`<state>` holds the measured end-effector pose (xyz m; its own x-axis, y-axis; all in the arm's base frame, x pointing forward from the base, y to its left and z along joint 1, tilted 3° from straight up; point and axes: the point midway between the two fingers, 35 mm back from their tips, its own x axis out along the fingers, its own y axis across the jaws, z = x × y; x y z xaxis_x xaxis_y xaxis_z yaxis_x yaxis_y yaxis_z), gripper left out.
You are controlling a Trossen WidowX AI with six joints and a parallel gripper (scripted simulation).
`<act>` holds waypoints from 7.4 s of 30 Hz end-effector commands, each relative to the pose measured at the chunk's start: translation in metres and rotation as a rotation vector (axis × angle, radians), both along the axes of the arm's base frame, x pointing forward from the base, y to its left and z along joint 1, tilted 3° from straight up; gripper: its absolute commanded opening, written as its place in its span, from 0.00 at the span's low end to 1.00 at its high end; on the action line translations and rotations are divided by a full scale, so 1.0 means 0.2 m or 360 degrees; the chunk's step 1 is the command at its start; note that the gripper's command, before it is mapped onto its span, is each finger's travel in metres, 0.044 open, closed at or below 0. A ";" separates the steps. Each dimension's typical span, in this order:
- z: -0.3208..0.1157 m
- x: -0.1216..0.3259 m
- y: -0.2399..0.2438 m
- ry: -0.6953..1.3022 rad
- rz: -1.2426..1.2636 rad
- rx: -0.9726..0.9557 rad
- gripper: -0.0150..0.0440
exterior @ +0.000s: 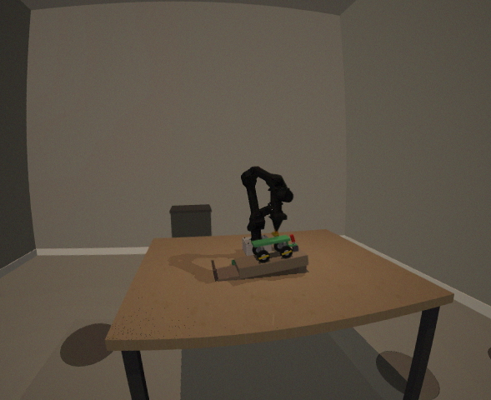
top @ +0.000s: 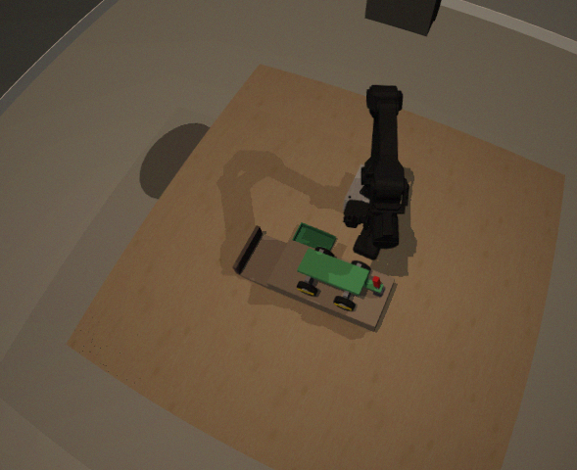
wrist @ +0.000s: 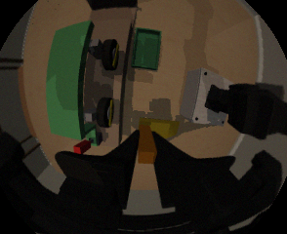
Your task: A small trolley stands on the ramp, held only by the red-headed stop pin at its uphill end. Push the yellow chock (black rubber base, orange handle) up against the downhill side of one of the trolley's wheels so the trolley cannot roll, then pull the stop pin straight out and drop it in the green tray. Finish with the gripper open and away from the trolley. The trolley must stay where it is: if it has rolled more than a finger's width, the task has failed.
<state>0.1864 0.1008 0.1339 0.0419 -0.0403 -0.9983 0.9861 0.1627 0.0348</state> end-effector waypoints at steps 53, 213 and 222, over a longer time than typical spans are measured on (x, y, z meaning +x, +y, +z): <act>-0.01 0.34 -0.97 -0.0015 0.0006 -0.0037 0.25; -0.30 0.51 -0.87 0.0026 -0.2484 0.0198 0.58; -0.14 0.49 -0.88 0.0027 -0.2487 0.0205 0.58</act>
<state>0.2837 -0.0755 0.0939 0.0189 0.0489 -0.9986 0.1641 -0.9854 -0.0451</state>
